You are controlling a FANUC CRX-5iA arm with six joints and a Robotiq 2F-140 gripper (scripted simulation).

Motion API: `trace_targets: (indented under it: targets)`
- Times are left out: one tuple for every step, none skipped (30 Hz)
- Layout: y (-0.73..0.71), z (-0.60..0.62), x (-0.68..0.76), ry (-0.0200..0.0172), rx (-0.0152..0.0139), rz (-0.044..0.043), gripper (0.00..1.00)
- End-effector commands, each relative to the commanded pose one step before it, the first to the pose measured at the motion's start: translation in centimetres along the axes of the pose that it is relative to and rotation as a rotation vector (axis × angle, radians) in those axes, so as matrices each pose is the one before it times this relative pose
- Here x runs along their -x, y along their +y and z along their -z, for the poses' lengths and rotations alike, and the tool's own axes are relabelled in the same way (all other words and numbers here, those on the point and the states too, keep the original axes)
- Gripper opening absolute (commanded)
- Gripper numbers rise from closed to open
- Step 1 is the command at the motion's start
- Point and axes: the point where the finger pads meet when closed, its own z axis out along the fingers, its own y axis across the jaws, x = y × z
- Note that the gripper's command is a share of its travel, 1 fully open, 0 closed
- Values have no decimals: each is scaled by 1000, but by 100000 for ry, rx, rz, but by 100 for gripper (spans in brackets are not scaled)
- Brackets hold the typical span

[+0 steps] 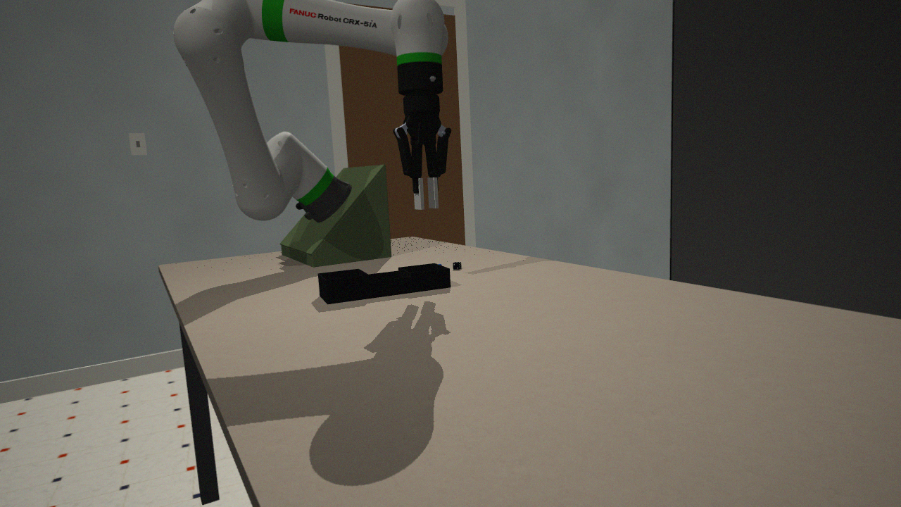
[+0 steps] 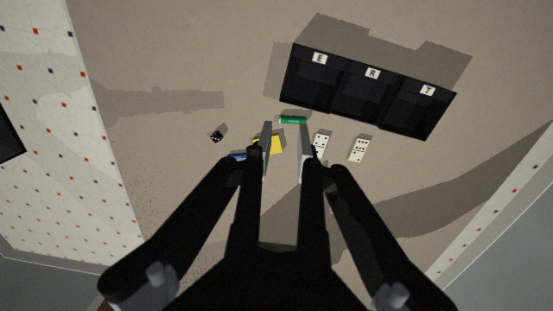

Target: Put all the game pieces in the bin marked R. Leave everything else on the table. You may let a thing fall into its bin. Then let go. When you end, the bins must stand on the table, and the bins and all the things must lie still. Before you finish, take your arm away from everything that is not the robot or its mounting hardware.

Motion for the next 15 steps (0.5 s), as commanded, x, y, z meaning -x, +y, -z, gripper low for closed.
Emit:
trace_targets:
  targets:
    - [-3060,-1801,1862,279,-182,15700,19]
    - [0,0,0,0,0,0,19]
    - [0,0,0,0,0,0,19]
    - [-670,-388,308,-15,10,9452,19]
    - [-696,-388,244,-46,28,2421,19]
    - [-702,-388,227,-14,32,2403,19]
    - [-707,-388,210,22,38,2904,19]
    - [-713,-387,189,38,22,3168,19]
    - [-719,-387,167,38,-5,3247,19]
    - [-724,-387,143,29,-23,3253,19]
    - [-728,-387,120,38,-34,3244,19]
    - [-732,-387,96,56,-46,3235,19]
    - [-734,-388,73,80,-63,3229,19]
    - [-736,-388,49,84,-63,2507,19]
    - [-737,-389,31,0,0,0,19]
